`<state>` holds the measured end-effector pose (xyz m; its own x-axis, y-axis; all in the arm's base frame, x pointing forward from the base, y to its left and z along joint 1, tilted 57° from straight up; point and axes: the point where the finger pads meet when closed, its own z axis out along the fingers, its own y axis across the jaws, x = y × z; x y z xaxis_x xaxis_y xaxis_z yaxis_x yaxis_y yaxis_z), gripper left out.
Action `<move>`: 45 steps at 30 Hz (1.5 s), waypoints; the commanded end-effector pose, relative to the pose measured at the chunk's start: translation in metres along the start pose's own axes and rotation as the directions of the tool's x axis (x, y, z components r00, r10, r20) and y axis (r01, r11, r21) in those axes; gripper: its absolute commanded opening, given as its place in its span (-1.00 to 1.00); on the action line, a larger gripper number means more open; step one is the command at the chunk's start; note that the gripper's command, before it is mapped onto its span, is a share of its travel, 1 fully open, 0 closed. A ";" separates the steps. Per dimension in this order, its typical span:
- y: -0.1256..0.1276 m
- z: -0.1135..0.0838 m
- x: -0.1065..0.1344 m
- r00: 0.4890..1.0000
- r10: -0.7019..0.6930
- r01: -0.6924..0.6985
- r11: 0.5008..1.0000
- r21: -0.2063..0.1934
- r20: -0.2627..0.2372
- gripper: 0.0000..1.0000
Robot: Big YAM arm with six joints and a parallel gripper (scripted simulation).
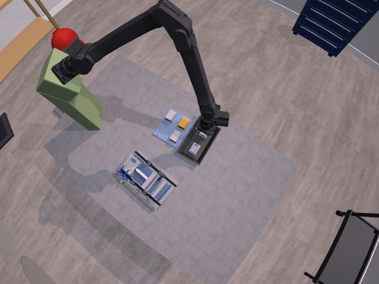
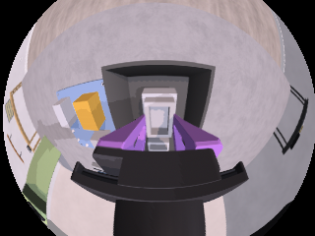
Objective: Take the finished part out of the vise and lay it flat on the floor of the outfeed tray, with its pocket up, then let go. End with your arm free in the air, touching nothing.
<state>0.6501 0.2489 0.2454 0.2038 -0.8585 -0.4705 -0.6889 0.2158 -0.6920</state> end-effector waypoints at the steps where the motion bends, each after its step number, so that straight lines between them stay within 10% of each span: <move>1: -0.014 -0.005 -0.015 1.000 -0.004 0.003 0.999 0.037 0.024 -1.00; 45: -0.012 -0.002 -0.015 1.000 -0.003 0.003 0.999 0.036 0.023 -1.00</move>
